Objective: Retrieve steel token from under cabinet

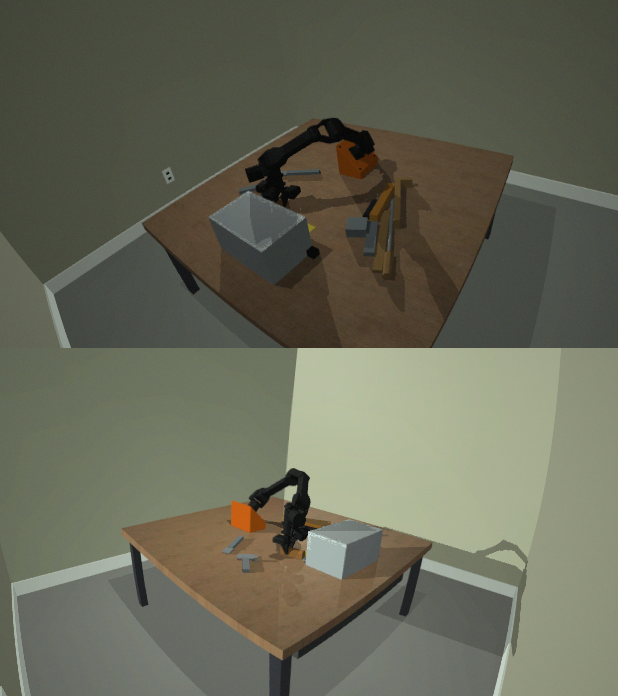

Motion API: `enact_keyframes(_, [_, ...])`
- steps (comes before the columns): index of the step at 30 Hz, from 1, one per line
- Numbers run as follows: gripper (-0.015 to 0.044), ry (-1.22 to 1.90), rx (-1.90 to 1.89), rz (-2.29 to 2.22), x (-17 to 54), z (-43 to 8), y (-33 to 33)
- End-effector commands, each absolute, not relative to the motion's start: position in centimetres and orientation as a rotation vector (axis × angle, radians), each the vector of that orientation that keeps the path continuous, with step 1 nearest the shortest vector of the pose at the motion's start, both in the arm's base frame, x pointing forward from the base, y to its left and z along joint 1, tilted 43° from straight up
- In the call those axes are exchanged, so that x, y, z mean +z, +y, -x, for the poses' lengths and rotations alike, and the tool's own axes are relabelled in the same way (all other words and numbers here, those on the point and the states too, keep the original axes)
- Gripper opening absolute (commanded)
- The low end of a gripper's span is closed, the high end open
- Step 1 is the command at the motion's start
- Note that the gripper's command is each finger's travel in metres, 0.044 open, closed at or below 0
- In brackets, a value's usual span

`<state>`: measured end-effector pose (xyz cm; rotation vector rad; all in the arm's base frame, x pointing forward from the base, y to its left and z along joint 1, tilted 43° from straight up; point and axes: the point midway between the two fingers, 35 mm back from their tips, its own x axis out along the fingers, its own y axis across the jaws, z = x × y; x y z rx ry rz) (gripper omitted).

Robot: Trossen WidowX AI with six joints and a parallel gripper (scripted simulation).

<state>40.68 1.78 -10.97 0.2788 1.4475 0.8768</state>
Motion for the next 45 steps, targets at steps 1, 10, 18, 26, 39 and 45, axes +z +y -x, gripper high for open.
enact_keyframes(1, [0.0000,1.443,0.883,-0.284,-10.6,-40.6,2.4])
enact_keyframes(10, [0.0000,1.443,0.883,-0.284,-9.8,-40.2,3.1])
enact_keyframes(18, [0.0000,1.443,0.884,-0.285,-9.2,-39.9,3.7])
enact_keyframes(26, [0.0000,1.443,0.884,-0.285,-8.6,-39.5,4.4])
enact_keyframes(39, [0.0000,1.444,0.884,-0.286,-7.7,-39.0,5.3])
enact_keyframes(45, [0.0000,1.444,0.885,-0.286,-7.3,-38.8,5.7])
